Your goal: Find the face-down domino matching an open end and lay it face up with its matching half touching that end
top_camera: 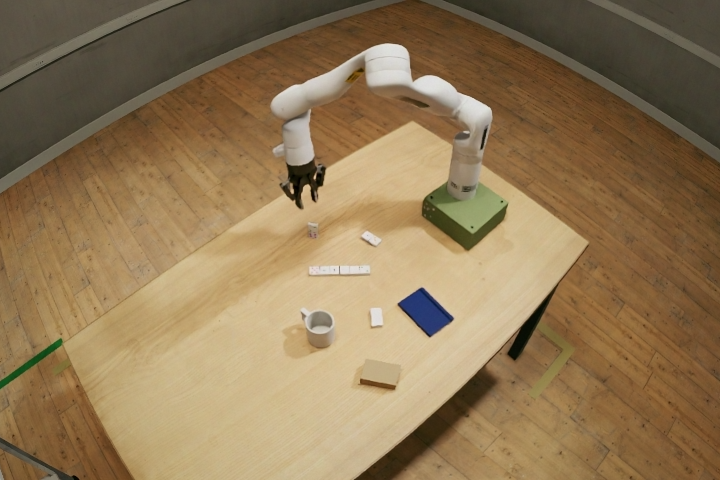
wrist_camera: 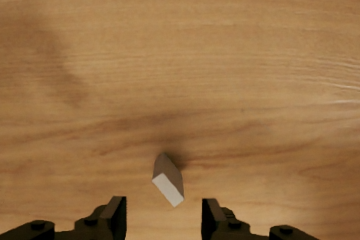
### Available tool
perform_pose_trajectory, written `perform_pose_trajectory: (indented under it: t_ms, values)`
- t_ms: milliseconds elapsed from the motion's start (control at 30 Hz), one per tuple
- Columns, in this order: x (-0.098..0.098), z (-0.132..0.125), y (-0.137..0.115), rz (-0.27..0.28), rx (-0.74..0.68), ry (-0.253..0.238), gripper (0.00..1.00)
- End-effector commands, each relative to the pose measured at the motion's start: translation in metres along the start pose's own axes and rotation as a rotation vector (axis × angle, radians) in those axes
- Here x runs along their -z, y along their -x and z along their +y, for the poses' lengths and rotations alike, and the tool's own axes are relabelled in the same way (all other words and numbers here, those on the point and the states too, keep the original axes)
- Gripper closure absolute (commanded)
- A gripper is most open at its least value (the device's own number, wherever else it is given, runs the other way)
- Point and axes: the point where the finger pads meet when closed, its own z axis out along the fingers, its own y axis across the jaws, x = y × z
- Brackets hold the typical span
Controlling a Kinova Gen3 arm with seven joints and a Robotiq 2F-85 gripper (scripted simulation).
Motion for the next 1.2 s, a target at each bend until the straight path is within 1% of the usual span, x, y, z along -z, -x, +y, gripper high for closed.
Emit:
perform_pose_trajectory:
  t_ms: [0,800,1167]
  values:
    - [0.0008,-0.0004,-0.0001,0.000,0.000,-0.002,0.51]
    - [0.0006,-0.0003,-0.0001,0.001,0.005,-0.001,0.51]
    - [-0.0015,0.0019,-0.0003,0.004,0.082,0.005,0.51]
